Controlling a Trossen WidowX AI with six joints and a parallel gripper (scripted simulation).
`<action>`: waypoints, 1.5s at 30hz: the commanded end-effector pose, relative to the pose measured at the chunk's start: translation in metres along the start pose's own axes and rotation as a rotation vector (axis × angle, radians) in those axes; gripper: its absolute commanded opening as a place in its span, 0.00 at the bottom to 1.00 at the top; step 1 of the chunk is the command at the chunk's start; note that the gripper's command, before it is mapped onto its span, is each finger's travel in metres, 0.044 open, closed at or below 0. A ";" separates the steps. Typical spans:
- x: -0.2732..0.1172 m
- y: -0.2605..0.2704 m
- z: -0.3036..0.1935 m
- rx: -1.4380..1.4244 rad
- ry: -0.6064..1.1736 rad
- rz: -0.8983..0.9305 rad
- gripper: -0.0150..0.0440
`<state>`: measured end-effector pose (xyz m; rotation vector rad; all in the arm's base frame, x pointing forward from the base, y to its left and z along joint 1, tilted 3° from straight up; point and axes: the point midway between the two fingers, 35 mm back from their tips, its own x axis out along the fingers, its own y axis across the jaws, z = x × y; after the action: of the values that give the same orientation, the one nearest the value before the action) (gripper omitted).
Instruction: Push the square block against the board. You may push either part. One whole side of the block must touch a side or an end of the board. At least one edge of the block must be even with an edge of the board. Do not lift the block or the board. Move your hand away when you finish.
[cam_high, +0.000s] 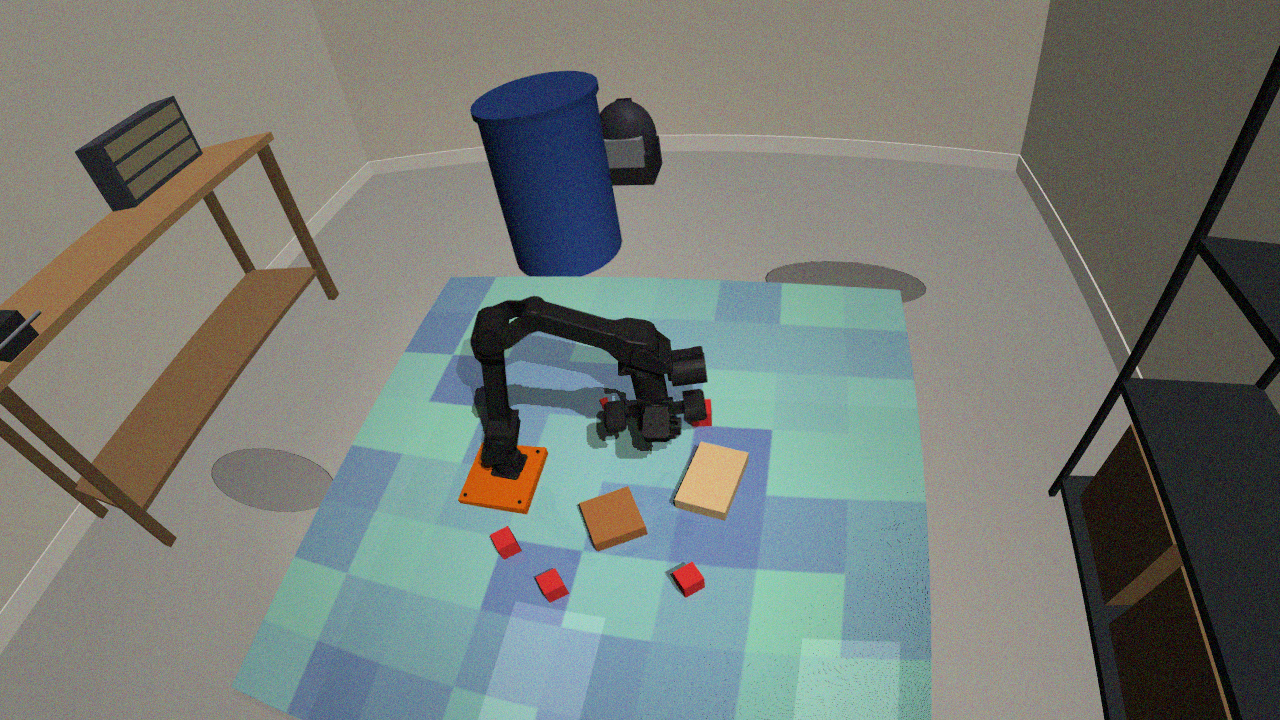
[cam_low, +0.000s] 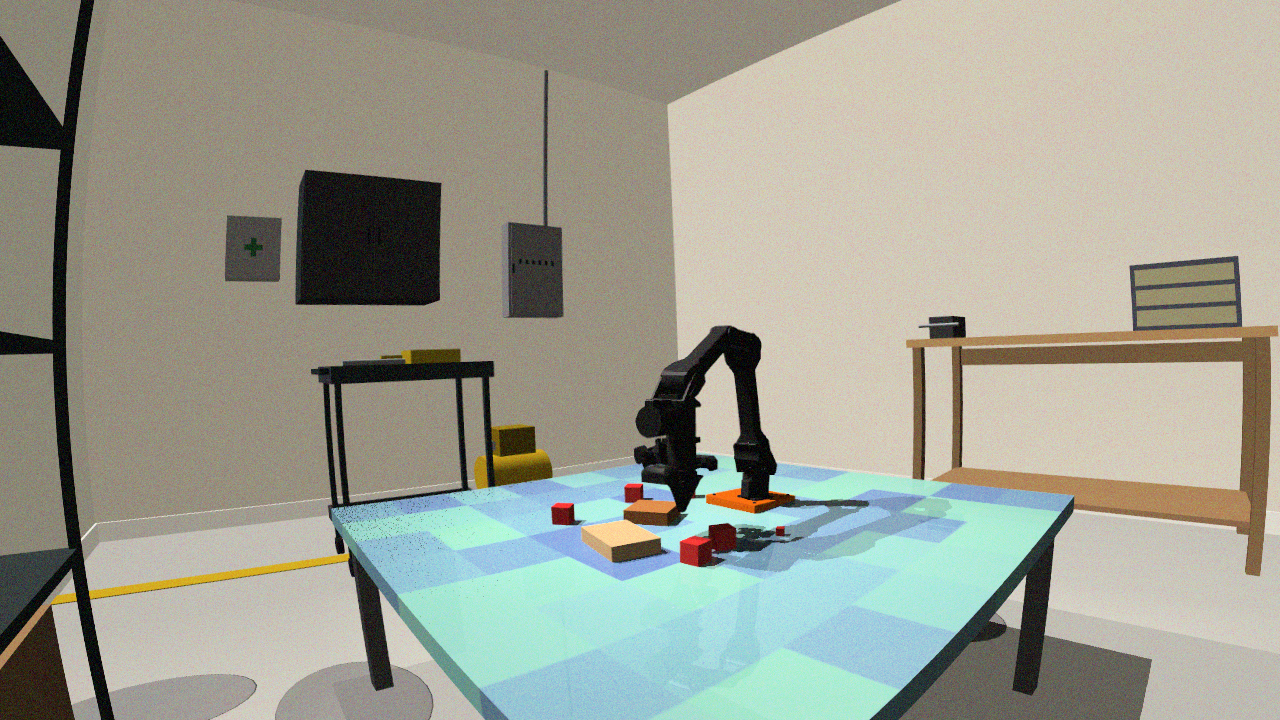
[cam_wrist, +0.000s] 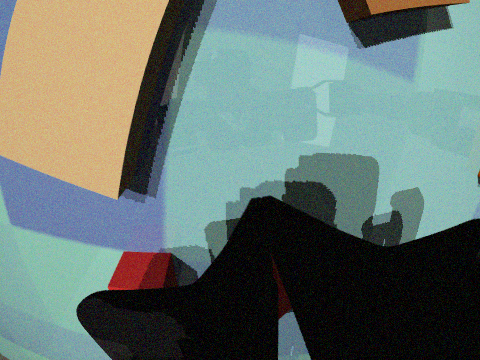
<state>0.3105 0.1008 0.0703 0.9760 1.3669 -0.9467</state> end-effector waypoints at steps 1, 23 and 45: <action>0.000 -0.008 0.013 -0.087 -0.002 -0.005 0.25; -0.010 -0.079 0.091 -0.842 -0.008 -0.022 0.25; -0.009 -0.163 0.130 -1.597 0.013 -0.041 0.25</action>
<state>0.2128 -0.0692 0.0782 -0.1996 1.5788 0.1980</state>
